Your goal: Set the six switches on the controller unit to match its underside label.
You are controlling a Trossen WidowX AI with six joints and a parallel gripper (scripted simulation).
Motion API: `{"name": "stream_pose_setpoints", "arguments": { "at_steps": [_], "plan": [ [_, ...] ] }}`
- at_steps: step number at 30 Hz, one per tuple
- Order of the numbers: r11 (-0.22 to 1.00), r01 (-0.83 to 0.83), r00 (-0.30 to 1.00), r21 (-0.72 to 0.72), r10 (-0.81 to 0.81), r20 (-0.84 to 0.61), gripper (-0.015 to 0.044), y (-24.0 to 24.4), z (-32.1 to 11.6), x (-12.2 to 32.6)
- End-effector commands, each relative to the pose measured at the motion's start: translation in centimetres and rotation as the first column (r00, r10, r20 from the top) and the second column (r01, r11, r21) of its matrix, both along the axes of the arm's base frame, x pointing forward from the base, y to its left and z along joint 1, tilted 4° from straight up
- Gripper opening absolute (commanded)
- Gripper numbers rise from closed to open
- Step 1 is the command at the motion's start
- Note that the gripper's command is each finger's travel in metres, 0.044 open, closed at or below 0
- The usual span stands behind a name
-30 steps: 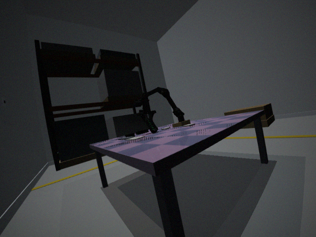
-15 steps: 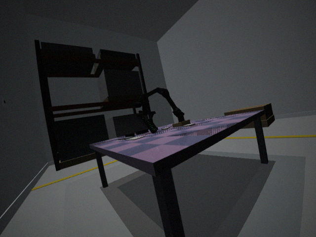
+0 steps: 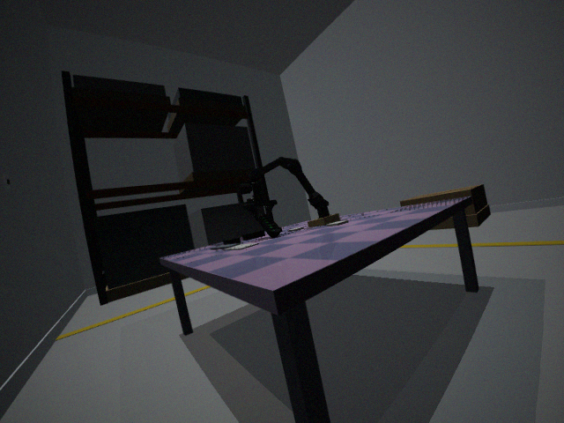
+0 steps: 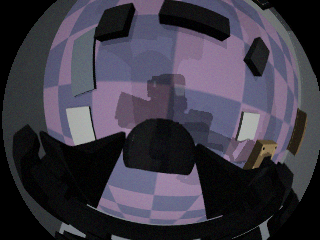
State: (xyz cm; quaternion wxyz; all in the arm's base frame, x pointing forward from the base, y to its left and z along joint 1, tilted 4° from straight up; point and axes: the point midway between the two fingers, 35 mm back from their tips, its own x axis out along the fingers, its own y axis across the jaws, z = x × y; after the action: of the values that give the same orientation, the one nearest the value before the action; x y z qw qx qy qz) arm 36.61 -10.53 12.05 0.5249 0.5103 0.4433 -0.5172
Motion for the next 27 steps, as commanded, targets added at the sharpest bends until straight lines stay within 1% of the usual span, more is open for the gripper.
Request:
{"name": "stream_pose_setpoints", "arguments": {
  "at_steps": [1, 27],
  "plan": [
    [1.0, -0.012, 1.0, 0.009, 0.013, -0.02, 0.0338, 0.1, -0.8, -0.1],
    [1.0, -0.012, 1.0, 0.007, 0.013, -0.02, 0.0338, -1.5, -2.0, -0.2]
  ]
}}
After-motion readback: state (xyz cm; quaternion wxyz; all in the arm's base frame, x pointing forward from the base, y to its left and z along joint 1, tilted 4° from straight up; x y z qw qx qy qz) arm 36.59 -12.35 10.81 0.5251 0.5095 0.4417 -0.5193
